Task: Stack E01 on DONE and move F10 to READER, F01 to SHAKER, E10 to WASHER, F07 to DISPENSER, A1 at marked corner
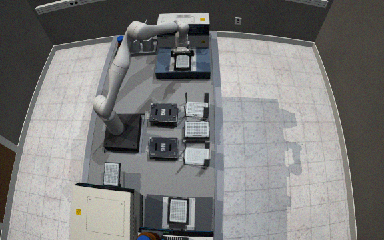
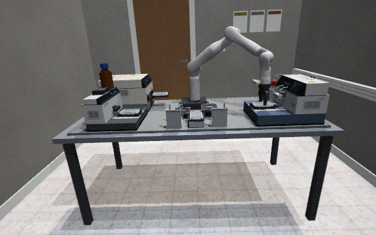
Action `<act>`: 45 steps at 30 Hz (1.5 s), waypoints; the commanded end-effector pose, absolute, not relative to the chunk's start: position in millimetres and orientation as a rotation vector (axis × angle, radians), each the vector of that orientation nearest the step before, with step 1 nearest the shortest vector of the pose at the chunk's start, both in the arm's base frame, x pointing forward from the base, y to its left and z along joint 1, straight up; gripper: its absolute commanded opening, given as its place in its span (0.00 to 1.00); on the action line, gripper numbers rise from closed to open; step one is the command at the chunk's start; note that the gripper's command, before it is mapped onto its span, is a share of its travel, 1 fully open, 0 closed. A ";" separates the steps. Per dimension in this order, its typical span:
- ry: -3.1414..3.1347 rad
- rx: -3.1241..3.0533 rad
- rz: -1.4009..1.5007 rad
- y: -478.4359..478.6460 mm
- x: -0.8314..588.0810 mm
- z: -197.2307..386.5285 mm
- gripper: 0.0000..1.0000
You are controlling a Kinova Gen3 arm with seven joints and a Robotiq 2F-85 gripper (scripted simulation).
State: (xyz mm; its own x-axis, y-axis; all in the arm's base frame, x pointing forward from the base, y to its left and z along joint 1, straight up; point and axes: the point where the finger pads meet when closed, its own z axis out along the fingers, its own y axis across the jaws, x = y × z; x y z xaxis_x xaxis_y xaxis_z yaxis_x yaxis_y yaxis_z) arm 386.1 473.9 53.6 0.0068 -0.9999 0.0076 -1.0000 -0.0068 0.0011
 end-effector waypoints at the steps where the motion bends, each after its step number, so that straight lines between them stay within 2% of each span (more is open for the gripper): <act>1: -2.210 2.226 0.005 473.9 386.3 54.9 1.00; 45: -2.213 2.223 0.010 474.3 387.3 111.0 1.00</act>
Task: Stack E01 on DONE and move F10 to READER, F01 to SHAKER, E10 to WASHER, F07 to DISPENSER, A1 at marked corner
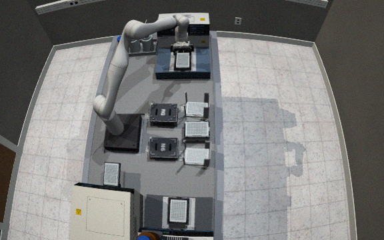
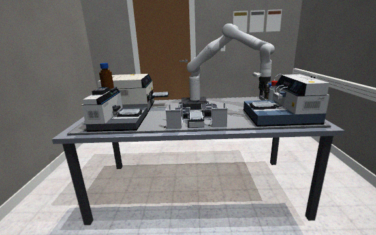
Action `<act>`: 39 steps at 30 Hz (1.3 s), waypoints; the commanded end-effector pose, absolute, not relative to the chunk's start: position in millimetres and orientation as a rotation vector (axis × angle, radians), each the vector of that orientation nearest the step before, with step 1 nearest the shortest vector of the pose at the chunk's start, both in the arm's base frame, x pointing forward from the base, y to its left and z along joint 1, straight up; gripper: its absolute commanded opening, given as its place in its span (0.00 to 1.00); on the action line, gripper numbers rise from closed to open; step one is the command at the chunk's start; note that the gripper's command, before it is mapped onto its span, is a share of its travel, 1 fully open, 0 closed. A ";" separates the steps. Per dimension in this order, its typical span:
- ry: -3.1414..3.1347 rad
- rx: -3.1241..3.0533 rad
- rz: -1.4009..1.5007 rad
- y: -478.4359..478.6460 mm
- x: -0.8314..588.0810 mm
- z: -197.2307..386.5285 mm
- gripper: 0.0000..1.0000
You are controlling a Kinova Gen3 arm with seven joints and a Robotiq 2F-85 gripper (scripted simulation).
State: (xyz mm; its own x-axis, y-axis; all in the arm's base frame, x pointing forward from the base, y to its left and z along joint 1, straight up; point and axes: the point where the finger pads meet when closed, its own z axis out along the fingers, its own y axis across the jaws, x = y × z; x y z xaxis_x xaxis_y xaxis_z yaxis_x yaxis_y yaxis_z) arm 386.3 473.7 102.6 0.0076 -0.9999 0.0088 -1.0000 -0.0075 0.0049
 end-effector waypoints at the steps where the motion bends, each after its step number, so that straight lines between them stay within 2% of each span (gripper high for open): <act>1: -2.213 2.223 0.010 474.3 387.3 111.0 1.00; 39: -2.214 2.222 0.010 474.6 387.0 155.0 1.00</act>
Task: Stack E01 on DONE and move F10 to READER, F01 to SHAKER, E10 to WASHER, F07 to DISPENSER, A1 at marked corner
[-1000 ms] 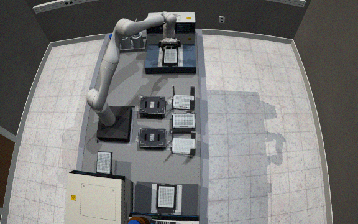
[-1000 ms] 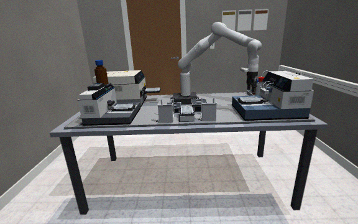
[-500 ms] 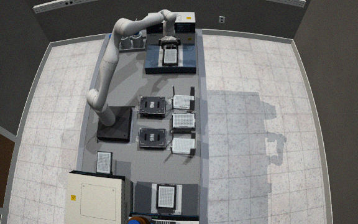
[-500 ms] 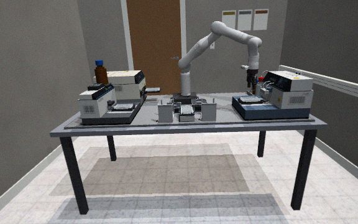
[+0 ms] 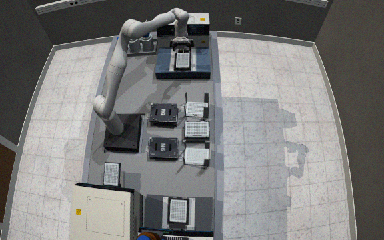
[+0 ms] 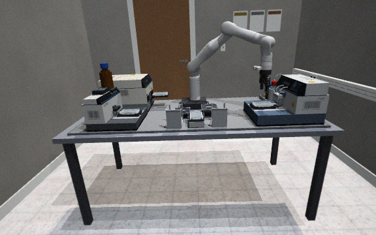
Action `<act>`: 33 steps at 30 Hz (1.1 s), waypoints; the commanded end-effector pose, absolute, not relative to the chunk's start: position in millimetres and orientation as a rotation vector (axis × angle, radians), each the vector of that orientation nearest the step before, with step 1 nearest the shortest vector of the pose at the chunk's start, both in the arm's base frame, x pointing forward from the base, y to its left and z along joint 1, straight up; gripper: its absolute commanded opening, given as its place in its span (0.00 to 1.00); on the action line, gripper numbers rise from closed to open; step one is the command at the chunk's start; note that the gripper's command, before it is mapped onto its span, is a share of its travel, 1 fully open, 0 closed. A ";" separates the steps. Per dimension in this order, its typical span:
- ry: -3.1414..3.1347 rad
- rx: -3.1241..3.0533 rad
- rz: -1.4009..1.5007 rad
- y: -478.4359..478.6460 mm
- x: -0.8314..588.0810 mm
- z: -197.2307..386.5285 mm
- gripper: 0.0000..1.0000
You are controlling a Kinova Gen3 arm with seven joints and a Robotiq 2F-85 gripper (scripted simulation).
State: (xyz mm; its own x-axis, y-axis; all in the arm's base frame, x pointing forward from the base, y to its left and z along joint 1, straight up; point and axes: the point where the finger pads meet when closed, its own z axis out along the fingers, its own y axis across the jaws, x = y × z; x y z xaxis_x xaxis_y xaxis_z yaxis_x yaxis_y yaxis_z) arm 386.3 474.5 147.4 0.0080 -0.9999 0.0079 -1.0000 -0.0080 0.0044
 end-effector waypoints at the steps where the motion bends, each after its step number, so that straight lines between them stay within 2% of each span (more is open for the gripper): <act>1: -2.214 2.222 0.010 474.5 387.1 156.4 1.00; 20: -2.210 2.226 0.005 475.1 386.6 166.1 1.00; 33: -2.209 2.235 0.010 436.6 388.0 167.9 1.00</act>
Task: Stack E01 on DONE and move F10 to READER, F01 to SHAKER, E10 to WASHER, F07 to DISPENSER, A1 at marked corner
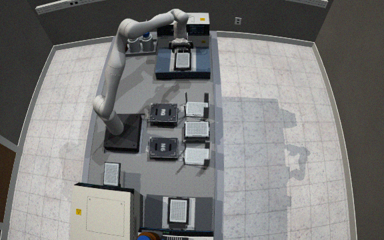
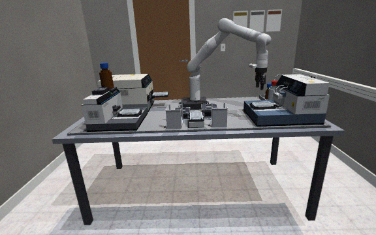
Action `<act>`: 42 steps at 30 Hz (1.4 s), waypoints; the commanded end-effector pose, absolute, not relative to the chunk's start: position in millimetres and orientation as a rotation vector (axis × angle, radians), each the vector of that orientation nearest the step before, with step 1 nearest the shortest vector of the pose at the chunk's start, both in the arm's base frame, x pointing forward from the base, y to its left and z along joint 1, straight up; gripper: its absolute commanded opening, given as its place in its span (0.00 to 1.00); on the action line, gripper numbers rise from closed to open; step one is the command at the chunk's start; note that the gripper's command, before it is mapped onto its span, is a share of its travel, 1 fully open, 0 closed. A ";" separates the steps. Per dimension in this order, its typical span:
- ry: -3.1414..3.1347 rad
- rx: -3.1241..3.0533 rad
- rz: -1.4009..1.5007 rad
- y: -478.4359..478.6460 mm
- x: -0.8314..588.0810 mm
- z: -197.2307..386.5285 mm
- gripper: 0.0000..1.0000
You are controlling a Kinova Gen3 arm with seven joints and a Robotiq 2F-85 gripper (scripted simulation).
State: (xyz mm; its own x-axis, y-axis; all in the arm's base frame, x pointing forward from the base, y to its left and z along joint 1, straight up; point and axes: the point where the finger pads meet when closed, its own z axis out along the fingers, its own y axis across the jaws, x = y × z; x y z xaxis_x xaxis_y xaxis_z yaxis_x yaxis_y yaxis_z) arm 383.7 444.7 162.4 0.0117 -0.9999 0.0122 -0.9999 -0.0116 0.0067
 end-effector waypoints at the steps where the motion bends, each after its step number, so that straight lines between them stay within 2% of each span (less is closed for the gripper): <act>1: -2.209 2.236 0.012 433.0 388.2 168.0 1.00; 42: -2.209 2.234 0.014 313.4 382.2 168.4 1.00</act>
